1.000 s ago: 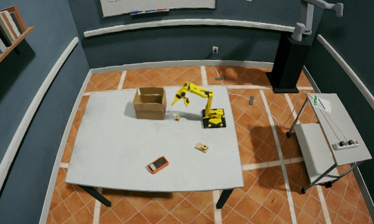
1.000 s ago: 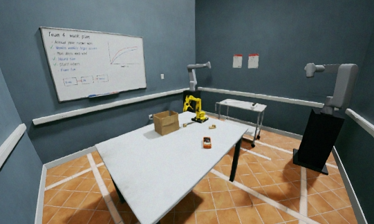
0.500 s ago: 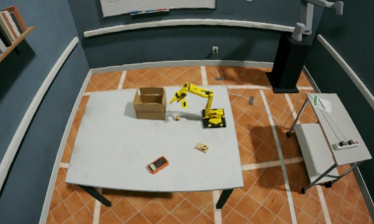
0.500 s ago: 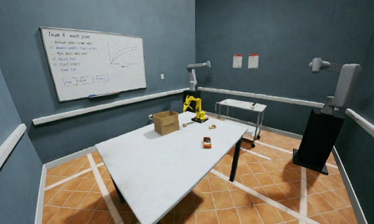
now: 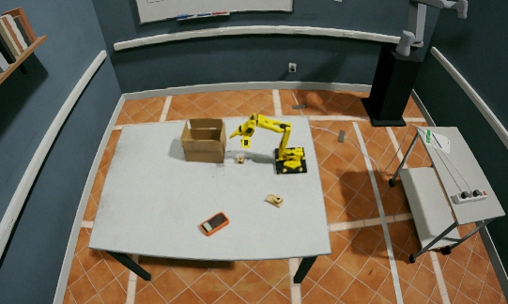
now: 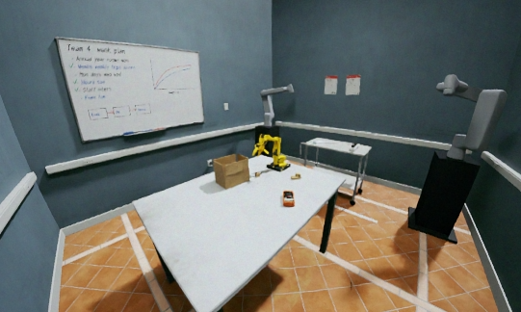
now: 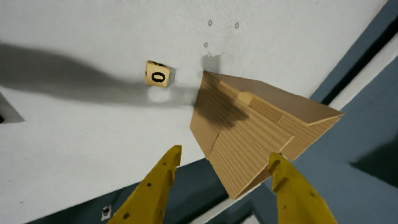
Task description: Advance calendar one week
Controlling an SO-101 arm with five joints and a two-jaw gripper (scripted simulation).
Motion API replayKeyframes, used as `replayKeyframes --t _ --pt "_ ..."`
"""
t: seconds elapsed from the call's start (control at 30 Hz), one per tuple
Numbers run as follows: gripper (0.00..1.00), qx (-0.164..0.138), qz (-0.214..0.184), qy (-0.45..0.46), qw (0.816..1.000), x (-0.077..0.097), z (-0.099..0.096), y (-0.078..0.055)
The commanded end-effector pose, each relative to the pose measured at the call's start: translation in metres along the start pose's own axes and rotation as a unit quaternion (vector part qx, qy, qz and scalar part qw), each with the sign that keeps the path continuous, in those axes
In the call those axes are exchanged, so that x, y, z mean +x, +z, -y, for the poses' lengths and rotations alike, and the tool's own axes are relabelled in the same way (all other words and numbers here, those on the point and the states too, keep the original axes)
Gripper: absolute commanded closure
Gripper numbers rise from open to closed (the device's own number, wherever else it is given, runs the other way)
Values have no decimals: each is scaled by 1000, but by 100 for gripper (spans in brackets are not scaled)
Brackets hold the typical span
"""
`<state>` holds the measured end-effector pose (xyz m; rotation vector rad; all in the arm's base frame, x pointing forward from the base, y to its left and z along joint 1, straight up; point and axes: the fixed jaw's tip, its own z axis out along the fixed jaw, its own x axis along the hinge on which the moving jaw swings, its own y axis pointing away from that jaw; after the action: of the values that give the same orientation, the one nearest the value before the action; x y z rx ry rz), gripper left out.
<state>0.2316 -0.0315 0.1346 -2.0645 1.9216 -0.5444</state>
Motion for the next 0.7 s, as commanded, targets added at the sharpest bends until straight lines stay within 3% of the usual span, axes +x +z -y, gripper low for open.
replayKeyframes --t 0.0,0.67 --pt "65 11 2 51 999 -4 0 0" --pt "65 11 4 142 990 -7 -1 2"
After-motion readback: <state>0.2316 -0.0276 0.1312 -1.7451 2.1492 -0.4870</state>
